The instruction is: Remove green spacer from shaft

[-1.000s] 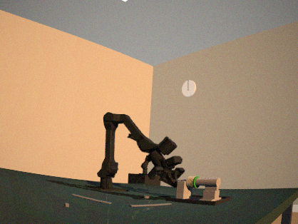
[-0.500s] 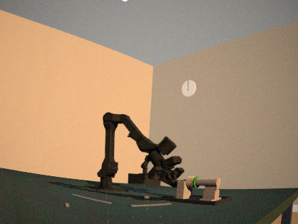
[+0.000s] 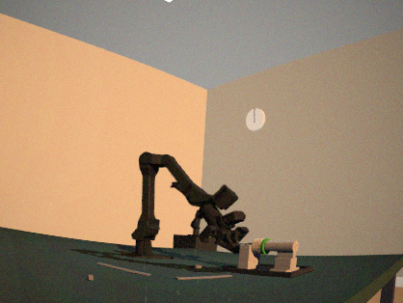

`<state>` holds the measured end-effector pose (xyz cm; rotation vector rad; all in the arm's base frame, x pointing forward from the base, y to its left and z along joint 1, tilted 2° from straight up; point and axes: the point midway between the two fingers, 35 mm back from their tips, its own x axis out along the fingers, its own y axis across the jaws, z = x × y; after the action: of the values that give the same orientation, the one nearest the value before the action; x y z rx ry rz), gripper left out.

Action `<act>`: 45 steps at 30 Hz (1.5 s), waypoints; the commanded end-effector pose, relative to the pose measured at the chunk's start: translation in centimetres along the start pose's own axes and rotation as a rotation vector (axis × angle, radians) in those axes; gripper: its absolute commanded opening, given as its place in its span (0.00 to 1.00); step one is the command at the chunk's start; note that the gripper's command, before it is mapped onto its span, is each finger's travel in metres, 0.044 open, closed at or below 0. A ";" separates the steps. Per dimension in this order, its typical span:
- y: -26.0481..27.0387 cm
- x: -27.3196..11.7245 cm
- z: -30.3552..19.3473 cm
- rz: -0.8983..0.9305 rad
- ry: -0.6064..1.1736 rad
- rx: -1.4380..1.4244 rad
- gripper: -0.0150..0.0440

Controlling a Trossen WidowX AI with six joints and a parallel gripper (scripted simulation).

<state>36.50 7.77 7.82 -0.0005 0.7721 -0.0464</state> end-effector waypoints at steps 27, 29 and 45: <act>0.0 -0.3 -0.2 -0.001 0.000 0.003 0.25; 0.0 -0.3 -0.3 -0.001 0.000 0.003 0.25; 0.0 -0.4 -0.4 -0.001 0.000 0.003 0.25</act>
<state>35.99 7.81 7.80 -0.0007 0.7727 -0.0457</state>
